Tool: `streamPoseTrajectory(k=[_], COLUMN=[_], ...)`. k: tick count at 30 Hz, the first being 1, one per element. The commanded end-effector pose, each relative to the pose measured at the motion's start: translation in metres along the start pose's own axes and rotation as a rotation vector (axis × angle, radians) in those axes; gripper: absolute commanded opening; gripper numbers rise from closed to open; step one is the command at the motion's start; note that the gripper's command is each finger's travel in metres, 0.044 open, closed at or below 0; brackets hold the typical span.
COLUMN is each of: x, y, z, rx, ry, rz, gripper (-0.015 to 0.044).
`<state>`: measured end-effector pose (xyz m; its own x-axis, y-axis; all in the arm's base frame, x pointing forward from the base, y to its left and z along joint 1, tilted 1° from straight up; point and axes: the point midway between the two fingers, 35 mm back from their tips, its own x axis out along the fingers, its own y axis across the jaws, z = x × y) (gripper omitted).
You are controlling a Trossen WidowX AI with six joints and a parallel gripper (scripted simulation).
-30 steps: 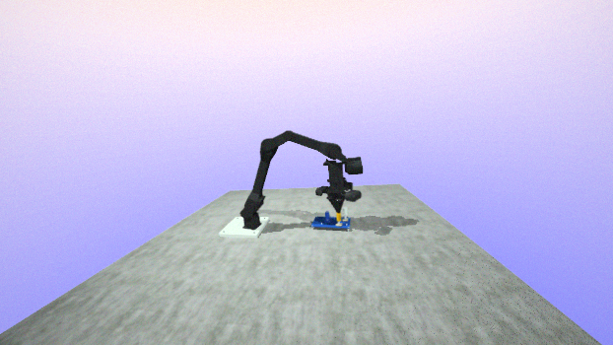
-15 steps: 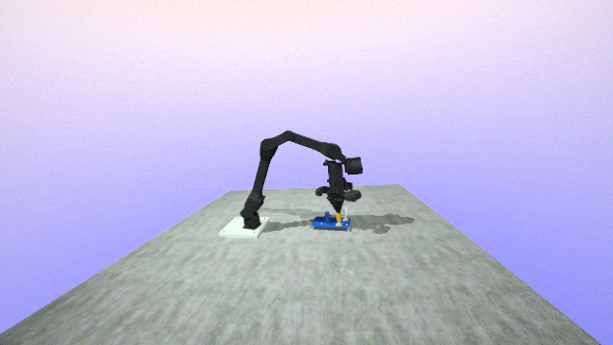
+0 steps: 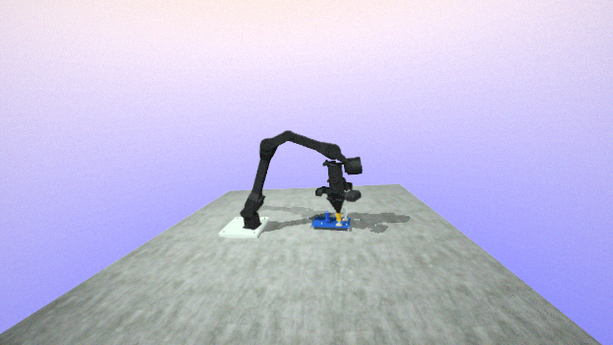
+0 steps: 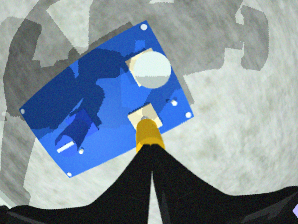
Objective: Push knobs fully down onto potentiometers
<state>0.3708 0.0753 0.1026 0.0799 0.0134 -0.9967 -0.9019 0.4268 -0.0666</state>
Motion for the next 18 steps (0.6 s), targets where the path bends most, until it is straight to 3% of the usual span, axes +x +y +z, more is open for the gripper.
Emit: streamPoseTrajectory(k=[1, 18], x=[0.0193, 0.0231], y=[-0.0018, -0.0017], z=[0.0009, 0.0009], rx=[-0.003, -0.003], ry=[0.015, 0.015], rz=[0.016, 0.016], gripper=[0.0, 0.0])
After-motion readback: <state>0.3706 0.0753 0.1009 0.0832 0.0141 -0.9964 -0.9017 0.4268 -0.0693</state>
